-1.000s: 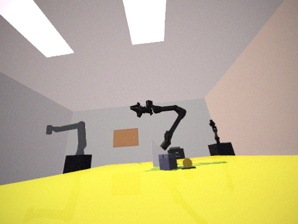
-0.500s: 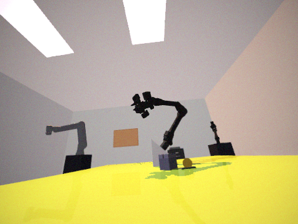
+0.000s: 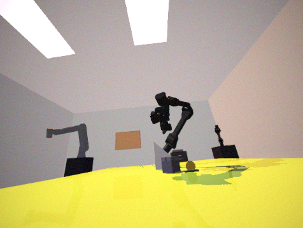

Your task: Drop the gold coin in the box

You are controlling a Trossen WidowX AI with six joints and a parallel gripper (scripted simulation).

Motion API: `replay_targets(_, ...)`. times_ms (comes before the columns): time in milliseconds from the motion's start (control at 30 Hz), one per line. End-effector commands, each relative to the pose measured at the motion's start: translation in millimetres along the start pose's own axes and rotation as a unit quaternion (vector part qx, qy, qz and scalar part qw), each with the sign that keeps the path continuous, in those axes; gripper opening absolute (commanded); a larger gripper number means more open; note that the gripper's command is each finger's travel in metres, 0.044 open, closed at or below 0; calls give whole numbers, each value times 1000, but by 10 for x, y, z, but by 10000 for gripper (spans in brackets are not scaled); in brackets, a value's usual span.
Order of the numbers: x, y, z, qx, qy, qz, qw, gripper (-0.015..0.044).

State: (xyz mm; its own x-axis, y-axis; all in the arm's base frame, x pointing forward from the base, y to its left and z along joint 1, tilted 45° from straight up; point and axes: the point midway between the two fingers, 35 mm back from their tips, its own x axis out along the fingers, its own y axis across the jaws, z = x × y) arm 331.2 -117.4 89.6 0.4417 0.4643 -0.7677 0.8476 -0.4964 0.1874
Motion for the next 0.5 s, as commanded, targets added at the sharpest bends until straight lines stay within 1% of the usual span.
replay_targets(0,256,-245,-467,-63,33,-83,994,161)
replay_targets(100,430,-527,-864,-111,63,-159,979,161)
replay_targets(167,484,-632,-1026,-126,75,-188,971,161)
replay_targets(333,526,-657,-1082,-130,78,-195,969,161)
replay_targets(433,808,-732,-1140,-130,79,-195,969,161)
replay_targets(467,834,-740,-1146,-130,79,-195,969,161)
